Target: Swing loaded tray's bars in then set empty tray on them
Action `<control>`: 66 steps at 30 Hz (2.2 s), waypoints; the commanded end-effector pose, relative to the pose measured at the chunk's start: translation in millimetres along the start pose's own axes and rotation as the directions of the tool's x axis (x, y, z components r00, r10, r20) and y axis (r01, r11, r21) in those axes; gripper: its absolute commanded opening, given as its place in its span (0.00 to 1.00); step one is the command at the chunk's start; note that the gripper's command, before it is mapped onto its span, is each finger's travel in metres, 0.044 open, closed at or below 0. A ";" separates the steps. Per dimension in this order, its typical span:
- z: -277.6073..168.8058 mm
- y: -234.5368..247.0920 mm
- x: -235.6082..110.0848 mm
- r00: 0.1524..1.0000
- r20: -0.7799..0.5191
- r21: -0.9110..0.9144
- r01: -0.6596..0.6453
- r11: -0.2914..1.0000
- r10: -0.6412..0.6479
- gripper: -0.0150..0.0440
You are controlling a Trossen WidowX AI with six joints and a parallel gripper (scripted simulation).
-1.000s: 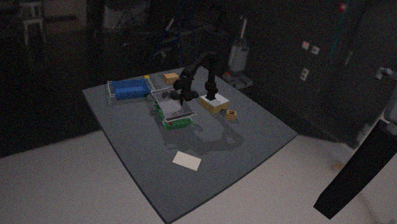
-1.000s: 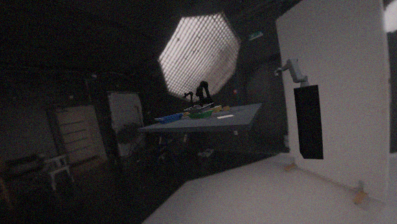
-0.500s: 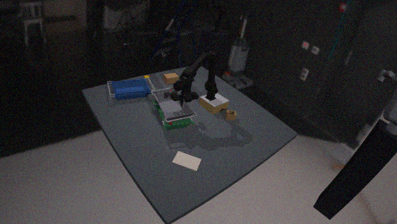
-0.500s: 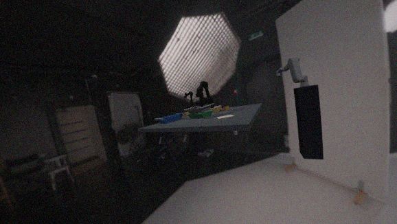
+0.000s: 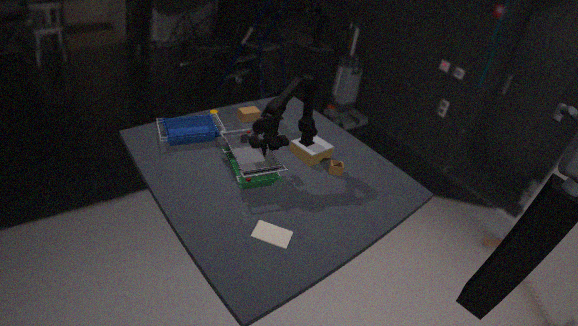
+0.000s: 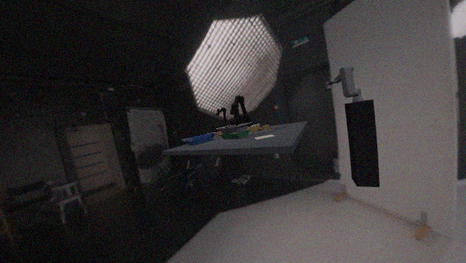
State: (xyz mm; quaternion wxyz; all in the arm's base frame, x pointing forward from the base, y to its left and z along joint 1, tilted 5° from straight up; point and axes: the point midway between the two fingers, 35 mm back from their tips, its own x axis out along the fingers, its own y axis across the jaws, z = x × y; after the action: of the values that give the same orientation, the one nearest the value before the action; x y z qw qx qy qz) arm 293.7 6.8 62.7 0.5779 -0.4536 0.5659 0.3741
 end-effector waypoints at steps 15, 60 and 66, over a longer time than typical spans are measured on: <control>-0.5 3.9 3.9 1.000 -0.002 0.001 -0.018 1.000 0.018 0.40; 1.7 -3.6 -68.1 1.000 -0.002 0.001 -0.016 1.000 0.016 1.00; -0.1 0.0 -102.8 1.000 -0.001 0.001 -0.018 1.000 0.018 1.00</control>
State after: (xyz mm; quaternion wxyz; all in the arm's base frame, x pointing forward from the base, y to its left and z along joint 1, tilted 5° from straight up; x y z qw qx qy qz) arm 289.0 13.0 141.7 0.5699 -0.4489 0.5732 0.3810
